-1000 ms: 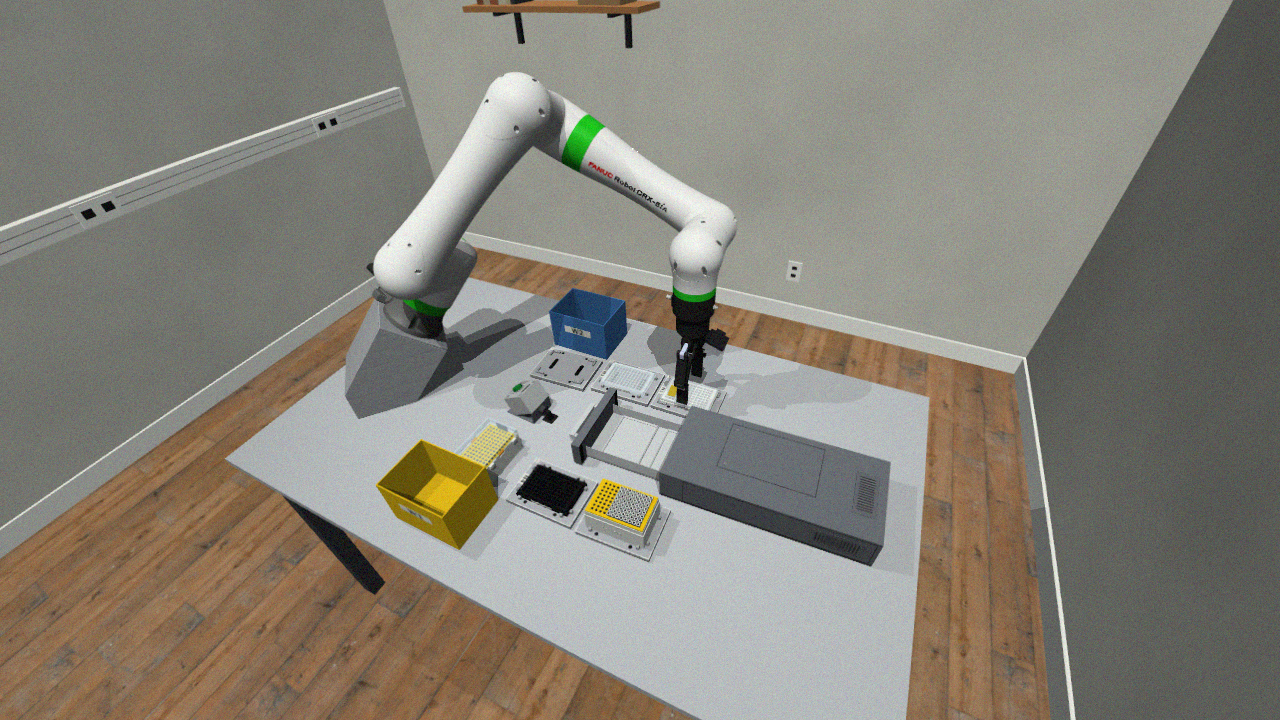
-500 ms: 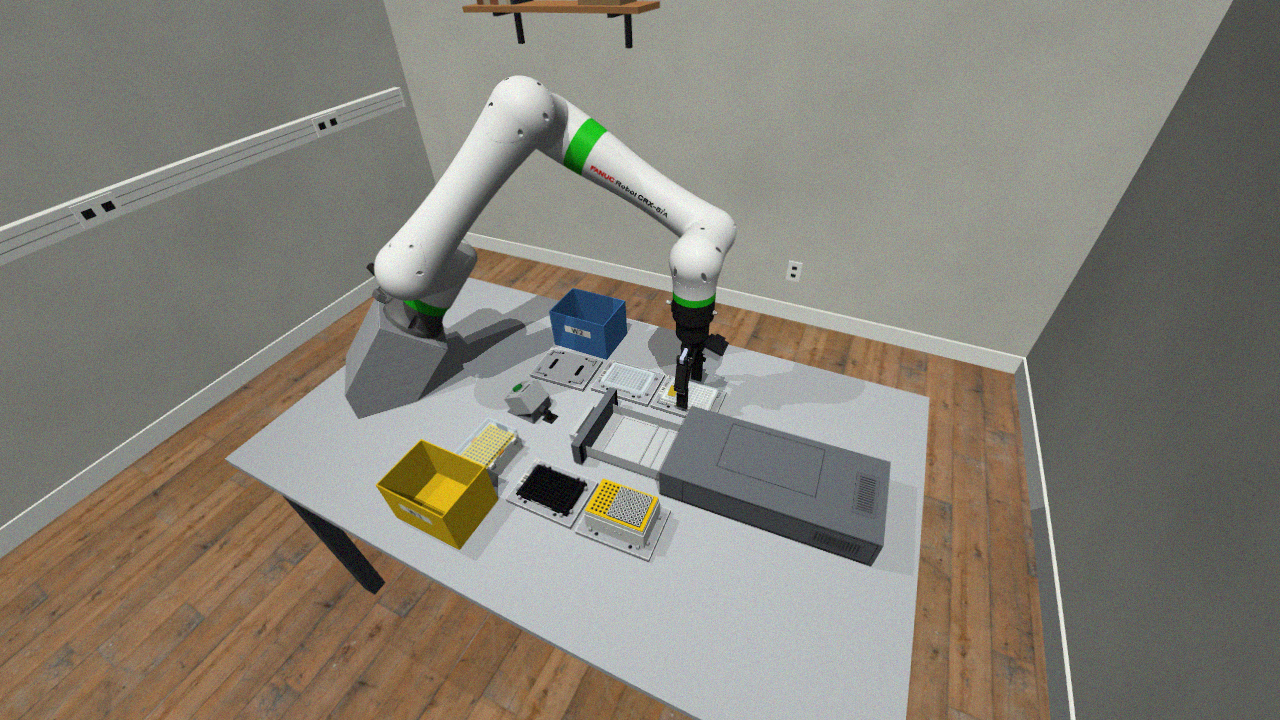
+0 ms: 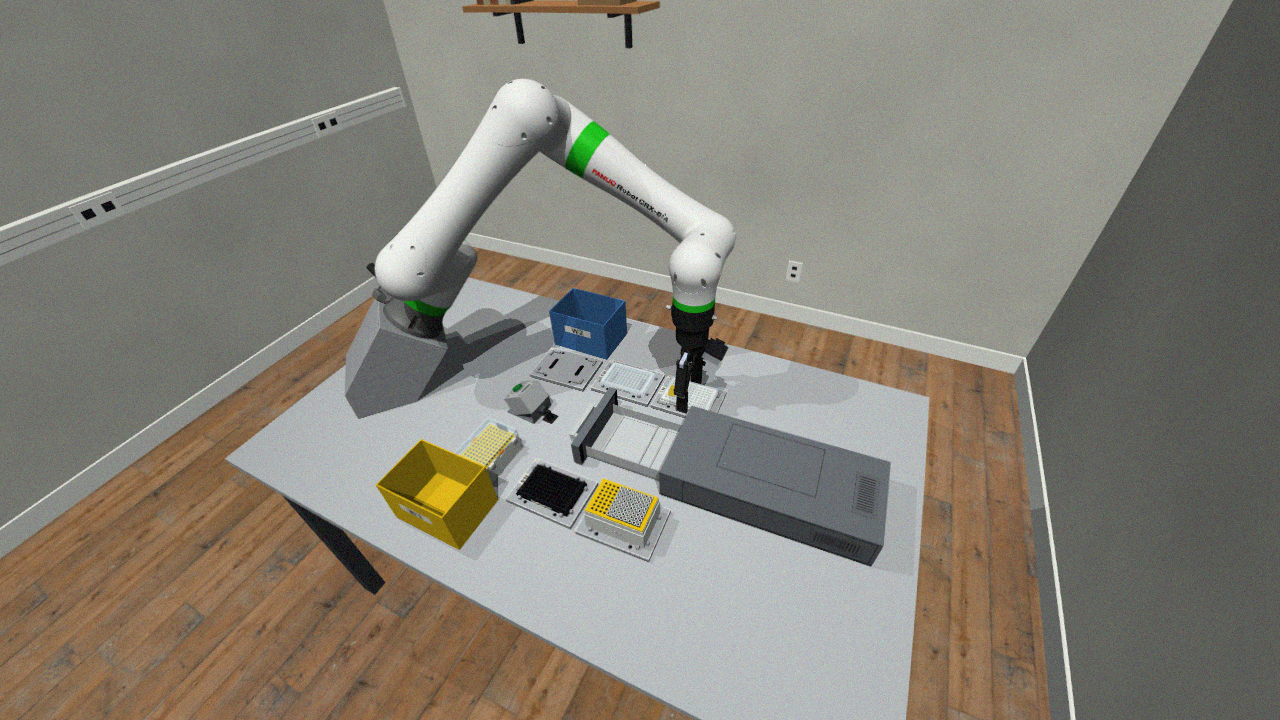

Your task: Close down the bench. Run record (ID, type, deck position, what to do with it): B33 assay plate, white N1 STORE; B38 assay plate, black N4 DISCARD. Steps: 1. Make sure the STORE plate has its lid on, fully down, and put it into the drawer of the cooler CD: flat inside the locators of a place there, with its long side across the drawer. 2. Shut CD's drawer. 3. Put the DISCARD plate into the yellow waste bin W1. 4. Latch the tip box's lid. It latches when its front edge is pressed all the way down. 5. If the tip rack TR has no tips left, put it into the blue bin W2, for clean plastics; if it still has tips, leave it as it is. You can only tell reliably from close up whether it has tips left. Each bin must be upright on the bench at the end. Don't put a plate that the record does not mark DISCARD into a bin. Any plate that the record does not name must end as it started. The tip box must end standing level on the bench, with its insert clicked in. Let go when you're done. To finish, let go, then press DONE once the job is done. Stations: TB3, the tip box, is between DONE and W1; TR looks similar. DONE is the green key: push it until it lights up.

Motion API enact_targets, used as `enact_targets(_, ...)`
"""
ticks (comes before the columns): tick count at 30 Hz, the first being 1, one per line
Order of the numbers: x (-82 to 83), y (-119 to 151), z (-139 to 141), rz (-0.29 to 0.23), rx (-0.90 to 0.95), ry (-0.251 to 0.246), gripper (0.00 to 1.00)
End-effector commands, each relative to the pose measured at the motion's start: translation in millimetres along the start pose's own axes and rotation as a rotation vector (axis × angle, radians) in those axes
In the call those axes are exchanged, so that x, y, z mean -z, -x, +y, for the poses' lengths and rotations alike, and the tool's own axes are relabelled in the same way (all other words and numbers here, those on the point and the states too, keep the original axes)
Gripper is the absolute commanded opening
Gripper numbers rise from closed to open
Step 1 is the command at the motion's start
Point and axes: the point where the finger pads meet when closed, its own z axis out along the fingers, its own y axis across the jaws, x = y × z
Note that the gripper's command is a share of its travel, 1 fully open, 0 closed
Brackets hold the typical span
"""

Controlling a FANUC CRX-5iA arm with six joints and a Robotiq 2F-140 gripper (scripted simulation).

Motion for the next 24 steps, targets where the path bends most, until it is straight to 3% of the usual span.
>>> enact_targets(1, 1.2, -0.9, 0.0, 0.002, 0.0, 0.0, 0.7)
enact_targets(24, 2.4, -0.9, -0.1, 0.002, 0.0, 0.0, 0.62)
